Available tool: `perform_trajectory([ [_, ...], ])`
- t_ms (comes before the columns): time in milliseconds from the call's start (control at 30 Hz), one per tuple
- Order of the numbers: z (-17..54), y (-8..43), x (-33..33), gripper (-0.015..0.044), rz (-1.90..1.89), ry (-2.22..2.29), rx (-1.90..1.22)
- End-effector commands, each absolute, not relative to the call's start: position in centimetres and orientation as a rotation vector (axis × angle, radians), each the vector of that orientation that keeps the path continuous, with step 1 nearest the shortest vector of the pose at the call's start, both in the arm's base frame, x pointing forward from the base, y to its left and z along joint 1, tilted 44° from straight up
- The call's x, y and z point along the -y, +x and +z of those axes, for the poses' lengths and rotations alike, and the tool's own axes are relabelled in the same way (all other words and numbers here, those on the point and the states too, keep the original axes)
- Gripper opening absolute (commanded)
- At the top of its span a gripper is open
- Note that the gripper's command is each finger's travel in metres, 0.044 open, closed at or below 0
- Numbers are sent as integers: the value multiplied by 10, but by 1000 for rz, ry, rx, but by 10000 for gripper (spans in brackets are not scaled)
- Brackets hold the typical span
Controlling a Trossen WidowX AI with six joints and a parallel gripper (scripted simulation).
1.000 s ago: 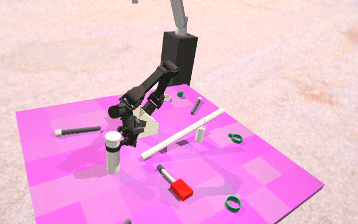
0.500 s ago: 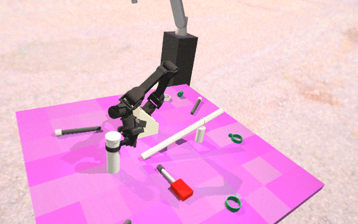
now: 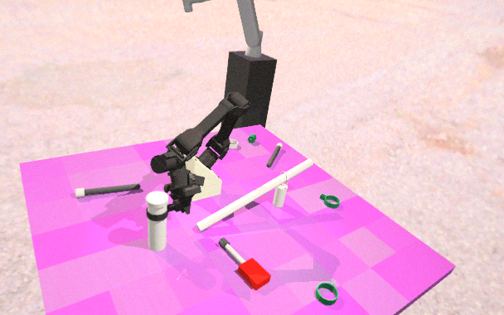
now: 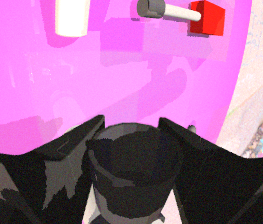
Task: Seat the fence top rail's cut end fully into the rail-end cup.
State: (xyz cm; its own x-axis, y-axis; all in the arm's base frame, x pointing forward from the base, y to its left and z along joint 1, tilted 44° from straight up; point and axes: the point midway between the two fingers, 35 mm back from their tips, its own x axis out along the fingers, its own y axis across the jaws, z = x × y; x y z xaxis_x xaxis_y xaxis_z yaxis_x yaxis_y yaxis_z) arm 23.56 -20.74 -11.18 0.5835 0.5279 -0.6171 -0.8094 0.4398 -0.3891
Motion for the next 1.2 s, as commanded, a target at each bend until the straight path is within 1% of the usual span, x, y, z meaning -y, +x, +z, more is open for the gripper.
perform_trajectory([
  [0,-112,235,207,158,865,-722,-441],
  [200,-108,236,208,315,865,-722,-441],
  [367,-90,235,208,440,866,-724,-439],
  [633,-58,234,205,440,869,-726,-436],
  [833,-60,234,206,440,864,-709,-445],
  [900,-49,234,207,440,829,-602,-499],
  [1167,18,230,201,440,560,61,-783],
])
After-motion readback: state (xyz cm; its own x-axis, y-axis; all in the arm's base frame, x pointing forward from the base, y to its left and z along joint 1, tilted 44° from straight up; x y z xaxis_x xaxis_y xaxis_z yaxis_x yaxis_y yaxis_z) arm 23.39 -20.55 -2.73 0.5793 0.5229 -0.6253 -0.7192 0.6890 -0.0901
